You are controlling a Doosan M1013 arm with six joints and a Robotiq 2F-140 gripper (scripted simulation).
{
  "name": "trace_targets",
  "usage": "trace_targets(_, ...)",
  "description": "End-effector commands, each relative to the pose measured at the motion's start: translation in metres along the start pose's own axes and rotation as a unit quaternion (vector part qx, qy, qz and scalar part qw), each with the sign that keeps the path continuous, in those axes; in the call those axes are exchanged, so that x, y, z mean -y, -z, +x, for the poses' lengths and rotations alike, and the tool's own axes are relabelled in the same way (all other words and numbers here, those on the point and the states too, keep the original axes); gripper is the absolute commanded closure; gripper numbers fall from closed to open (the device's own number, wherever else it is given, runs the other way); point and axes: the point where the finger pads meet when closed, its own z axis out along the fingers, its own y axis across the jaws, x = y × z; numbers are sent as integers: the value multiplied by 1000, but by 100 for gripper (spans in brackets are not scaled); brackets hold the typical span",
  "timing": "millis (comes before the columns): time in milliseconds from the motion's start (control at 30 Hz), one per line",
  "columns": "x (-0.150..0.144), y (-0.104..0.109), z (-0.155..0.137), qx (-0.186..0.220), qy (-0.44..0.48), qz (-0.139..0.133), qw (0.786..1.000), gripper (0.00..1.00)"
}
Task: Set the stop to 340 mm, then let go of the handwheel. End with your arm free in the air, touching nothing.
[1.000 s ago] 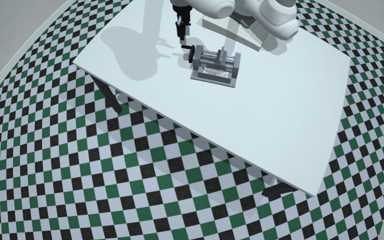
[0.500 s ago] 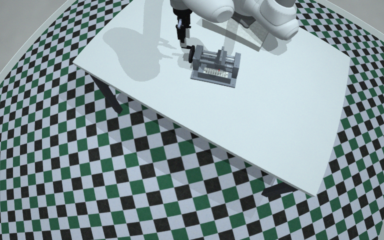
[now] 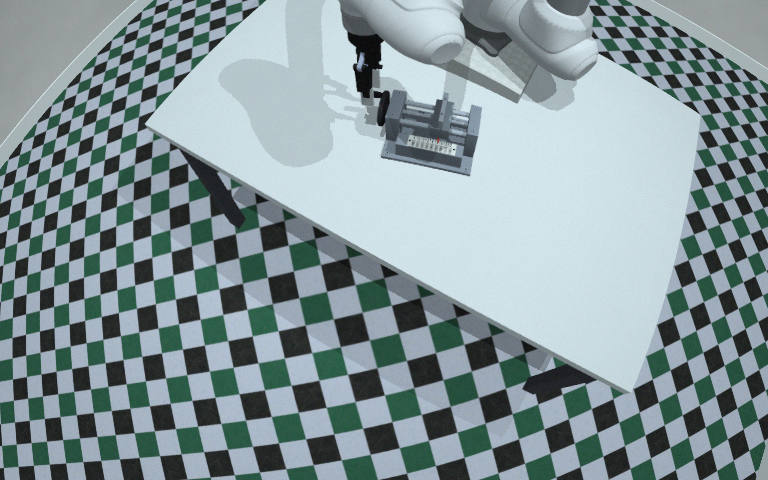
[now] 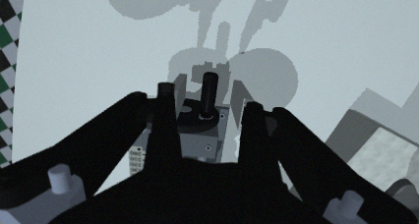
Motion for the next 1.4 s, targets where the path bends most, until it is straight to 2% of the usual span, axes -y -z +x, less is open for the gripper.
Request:
trace_targets(0, 0, -5, 0, 0, 0, 0, 1000, 67)
trace_targets(633, 0, -10, 0, 0, 0, 0, 1000, 67)
trace_targets(667, 0, -10, 0, 0, 0, 0, 1000, 96)
trace_targets(1367, 0, -10, 0, 0, 0, 0, 1000, 96)
